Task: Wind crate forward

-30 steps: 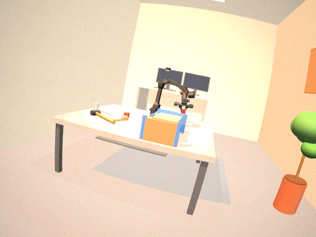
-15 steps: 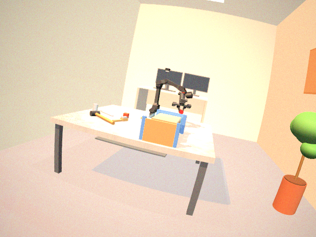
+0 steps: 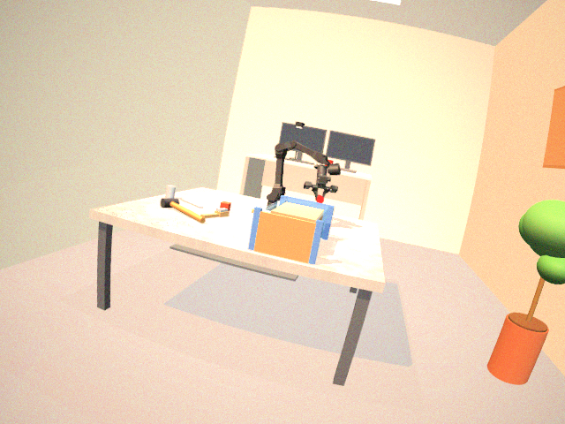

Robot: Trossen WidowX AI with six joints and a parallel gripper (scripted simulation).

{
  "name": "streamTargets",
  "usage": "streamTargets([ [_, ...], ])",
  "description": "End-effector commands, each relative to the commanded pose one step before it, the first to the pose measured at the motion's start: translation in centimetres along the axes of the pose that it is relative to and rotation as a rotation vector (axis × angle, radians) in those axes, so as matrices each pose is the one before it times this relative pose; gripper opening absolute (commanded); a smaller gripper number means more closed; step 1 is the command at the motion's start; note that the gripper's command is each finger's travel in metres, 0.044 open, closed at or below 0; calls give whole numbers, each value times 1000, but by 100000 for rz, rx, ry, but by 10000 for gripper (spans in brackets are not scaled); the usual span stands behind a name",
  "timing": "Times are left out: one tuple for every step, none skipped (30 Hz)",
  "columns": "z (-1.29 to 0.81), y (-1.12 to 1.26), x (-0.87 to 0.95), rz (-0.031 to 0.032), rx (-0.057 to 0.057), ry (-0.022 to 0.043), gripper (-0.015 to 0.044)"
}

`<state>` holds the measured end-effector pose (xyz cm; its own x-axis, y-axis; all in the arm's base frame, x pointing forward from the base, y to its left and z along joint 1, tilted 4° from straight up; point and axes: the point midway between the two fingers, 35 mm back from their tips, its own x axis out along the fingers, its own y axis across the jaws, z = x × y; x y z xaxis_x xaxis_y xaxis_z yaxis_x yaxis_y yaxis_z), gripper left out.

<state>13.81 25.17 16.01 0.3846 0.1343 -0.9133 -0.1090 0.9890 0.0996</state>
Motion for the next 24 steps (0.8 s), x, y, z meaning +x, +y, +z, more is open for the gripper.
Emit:
streamTargets([
  [-819, -1290, 201, -2725, -804, 1893, 0],
  [-42, -110, -18, -8, -3, 3, 0],
  [-64, -186, -28, -13, -5, 5, 0],
  [-39, -111, -16, -8, -3, 3, 0],
  [-58, -188, -26, -13, -5, 5, 0],
  [-35, -112, -15, -8, -3, 3, 0],
  [-53, -190, -23, -14, -5, 4, 0],
  [-32, -114, -13, -8, -3, 2, 0],
  [-47, -192, -21, -14, -5, 3, 0],
  [-29, -115, -12, -8, -3, 2, 0],
  [-42, -193, -18, -14, -5, 3, 0],
  [-26, -116, -10, -8, -3, 2, 0],
  [-36, -195, -16, -14, -6, 2, 0],
  [-22, -117, -9, -8, -3, 1, 0],
  [-30, -196, -13, -14, -6, 2, 0],
  [-19, -117, -7, -9, -3, 1, 0],
  [-24, -197, -11, -14, -6, 1, 0],
  [-15, -118, -6, -9, -3, 1, 0],
  [-19, -197, -8, -14, -6, 1, 0],
  [-12, -119, -4, -9, -4, 0, 0],
  [-13, -198, -6, -15, -6, 0, 0],
  [2, -301, 2, -22, -9, -3, 0],
  [-4, -488, 7, -36, -15, -8, 0],
  [29, -531, 6, -40, -16, -1, 0],
])
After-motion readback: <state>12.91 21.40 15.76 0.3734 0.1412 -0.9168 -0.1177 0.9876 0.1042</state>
